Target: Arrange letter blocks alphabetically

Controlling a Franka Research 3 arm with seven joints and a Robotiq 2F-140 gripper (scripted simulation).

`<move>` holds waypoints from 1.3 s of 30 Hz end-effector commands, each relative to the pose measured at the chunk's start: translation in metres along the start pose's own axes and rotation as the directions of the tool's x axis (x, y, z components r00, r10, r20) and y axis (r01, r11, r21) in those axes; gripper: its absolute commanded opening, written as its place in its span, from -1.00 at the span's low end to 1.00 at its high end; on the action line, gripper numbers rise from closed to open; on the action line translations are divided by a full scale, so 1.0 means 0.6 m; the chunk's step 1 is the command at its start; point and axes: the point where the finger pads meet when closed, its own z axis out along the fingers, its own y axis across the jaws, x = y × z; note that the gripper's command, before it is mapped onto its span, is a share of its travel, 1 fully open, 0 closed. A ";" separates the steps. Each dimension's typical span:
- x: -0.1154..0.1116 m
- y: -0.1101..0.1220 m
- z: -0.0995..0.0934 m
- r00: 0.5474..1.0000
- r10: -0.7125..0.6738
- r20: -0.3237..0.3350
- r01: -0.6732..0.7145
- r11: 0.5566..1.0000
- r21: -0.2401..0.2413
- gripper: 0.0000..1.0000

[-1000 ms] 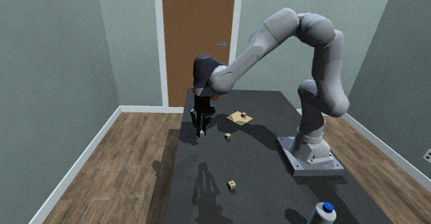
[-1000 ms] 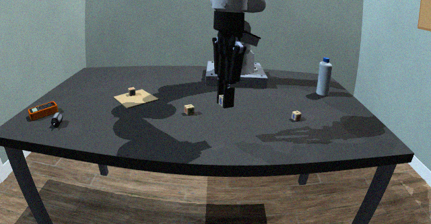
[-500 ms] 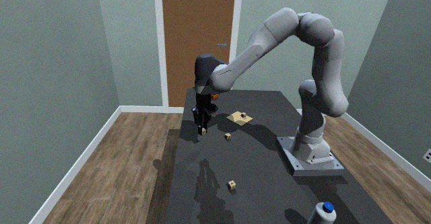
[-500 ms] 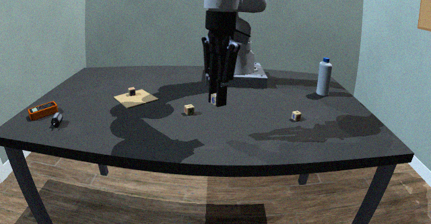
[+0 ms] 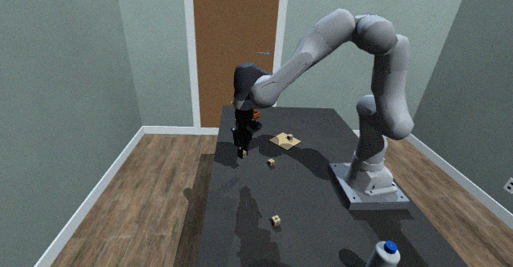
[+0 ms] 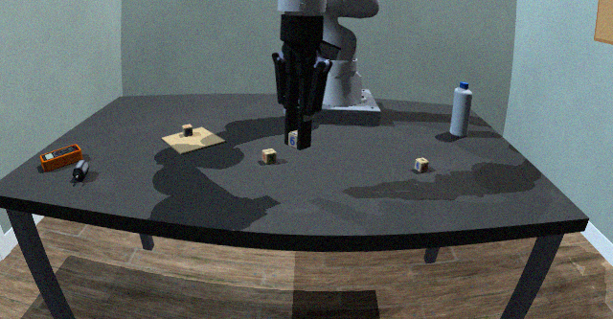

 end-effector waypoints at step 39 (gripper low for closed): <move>-0.035 -0.092 -0.002 0.853 -0.523 0.003 0.523 0.853 -0.013 -0.57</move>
